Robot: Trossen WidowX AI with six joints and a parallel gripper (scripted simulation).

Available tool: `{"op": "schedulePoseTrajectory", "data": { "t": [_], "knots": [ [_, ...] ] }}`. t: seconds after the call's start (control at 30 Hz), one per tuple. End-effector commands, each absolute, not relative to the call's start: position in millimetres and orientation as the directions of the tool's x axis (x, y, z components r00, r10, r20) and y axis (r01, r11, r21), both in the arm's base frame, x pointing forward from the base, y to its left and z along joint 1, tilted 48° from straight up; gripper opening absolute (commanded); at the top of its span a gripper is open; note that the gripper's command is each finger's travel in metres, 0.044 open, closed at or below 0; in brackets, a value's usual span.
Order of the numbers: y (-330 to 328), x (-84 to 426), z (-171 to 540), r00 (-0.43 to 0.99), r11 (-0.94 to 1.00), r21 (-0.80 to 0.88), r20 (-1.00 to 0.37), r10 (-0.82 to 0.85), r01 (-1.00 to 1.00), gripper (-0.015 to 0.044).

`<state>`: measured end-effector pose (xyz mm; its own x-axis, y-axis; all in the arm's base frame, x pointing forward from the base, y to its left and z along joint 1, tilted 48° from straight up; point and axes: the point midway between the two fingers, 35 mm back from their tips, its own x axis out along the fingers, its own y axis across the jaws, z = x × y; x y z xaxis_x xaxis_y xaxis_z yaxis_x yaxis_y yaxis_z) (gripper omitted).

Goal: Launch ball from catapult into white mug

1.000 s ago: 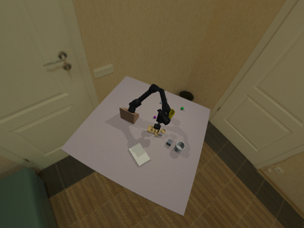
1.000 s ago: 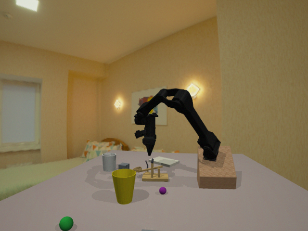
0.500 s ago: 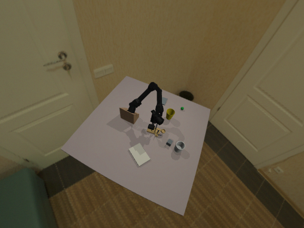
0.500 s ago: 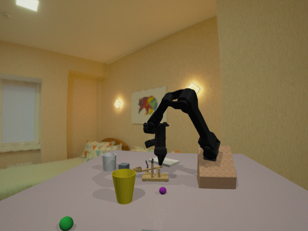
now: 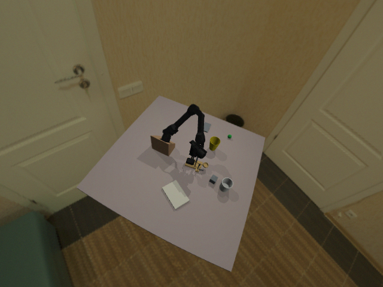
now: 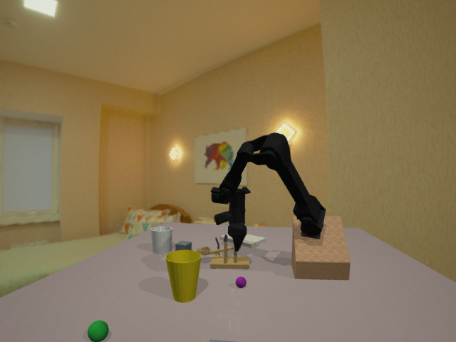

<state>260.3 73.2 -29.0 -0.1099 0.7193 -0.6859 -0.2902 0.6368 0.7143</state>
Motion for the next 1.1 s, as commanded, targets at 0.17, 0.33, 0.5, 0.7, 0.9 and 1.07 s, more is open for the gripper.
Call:
{"op": "schedulePoseTrajectory", "data": {
  "t": [0.17,0.33,0.5,0.7,0.9,1.07],
  "knots": [
    [85,256,-41,-0.117,0.633,0.722,-0.680,0.724,-0.278,0.0440],
    [91,255,-46,-0.117,0.632,0.723,-0.679,0.725,-0.278,0.0440],
    [97,253,-51,-0.117,0.631,0.724,-0.678,0.726,-0.278,0.0440],
    [102,251,-56,-0.118,0.630,0.725,-0.676,0.727,-0.278,0.0440],
    [100,254,-53,-0.113,0.632,0.719,-0.682,0.723,-0.289,0.0335],
    [100,254,-53,-0.113,0.632,0.719,-0.682,0.723,-0.289,0.0204]
  ]
}}
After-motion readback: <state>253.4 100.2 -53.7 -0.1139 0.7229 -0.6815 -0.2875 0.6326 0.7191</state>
